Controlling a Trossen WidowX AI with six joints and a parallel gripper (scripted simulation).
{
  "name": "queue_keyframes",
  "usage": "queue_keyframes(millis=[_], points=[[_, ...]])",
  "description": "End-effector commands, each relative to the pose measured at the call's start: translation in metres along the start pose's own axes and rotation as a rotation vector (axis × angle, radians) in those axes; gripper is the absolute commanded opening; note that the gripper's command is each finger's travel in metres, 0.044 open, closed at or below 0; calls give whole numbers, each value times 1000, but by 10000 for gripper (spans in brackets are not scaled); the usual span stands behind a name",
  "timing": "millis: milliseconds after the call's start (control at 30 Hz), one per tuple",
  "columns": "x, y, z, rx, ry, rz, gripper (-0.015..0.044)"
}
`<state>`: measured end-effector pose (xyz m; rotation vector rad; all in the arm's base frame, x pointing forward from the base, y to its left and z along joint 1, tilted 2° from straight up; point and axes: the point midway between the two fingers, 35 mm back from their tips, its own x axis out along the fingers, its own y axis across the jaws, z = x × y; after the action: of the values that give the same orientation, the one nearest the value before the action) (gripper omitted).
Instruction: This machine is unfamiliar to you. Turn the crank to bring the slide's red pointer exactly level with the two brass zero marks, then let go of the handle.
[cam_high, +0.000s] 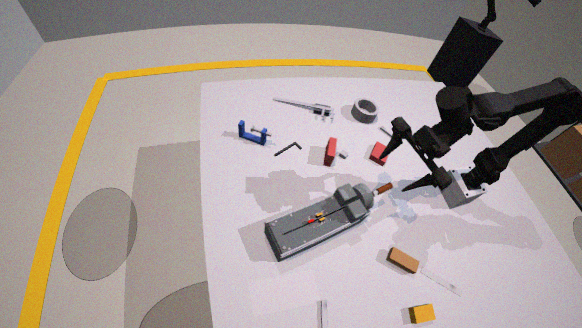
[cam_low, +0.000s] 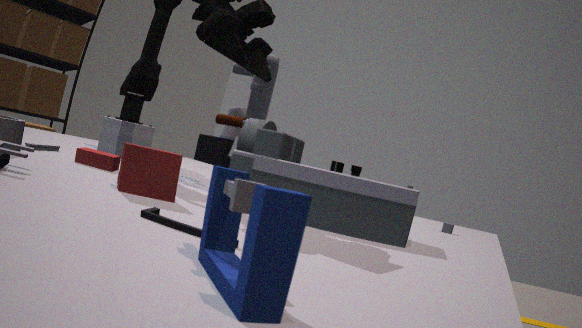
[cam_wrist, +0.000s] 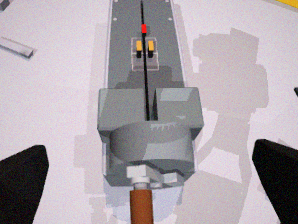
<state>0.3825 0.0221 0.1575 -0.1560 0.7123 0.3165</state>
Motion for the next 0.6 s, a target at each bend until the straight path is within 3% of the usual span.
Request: queue_keyframes(millis=[0, 567], points=[[9, -1, 14, 30, 24, -7, 440], [65, 1, 72, 147, 78, -56, 440]])
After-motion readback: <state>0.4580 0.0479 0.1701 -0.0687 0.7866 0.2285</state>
